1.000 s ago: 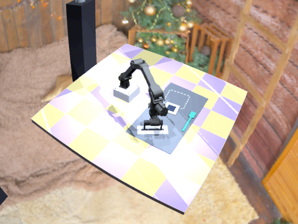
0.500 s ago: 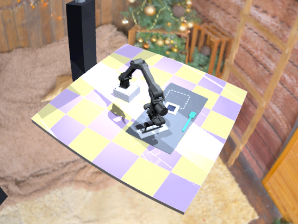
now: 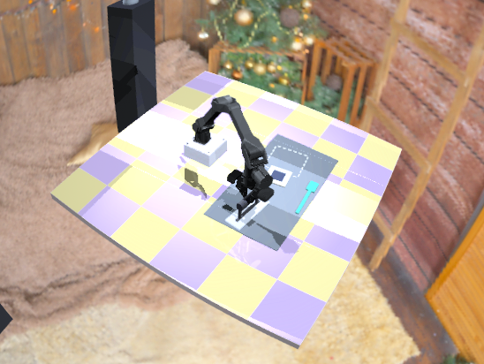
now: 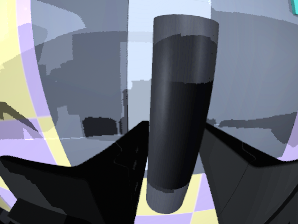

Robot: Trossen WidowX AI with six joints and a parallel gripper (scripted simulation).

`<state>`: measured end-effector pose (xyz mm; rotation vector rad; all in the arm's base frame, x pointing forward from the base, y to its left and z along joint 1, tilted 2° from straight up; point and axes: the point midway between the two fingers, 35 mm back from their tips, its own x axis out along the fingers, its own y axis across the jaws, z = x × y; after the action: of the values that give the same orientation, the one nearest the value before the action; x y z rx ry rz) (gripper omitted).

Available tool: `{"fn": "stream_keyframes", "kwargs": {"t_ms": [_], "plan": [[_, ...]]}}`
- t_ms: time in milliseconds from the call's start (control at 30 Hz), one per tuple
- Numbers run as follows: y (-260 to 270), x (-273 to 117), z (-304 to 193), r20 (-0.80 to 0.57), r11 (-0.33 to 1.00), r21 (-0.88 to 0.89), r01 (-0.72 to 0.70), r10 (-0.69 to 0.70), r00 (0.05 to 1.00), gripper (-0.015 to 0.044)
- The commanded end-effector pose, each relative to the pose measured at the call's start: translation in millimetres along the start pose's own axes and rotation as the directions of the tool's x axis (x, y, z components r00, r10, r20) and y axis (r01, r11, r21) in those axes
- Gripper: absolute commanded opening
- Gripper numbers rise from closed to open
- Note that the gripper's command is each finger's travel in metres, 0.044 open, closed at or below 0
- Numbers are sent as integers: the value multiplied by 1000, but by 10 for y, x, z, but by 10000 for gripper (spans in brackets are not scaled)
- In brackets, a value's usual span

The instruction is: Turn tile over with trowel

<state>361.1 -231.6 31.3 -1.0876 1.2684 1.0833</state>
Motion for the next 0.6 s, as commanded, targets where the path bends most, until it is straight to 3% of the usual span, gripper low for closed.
{"fn": "stream_keyframes", "kwargs": {"t_ms": [0,300,467,567], "plan": [[1,5,2,0,992,-128,-1,1,1000,130],[1,5,2,0,974,-228,-1,1,1000,130],[1,5,2,0,974,-228,-1,1,1000,261],[1,5,2,0,974,-228,-1,1,1000,270]]}}
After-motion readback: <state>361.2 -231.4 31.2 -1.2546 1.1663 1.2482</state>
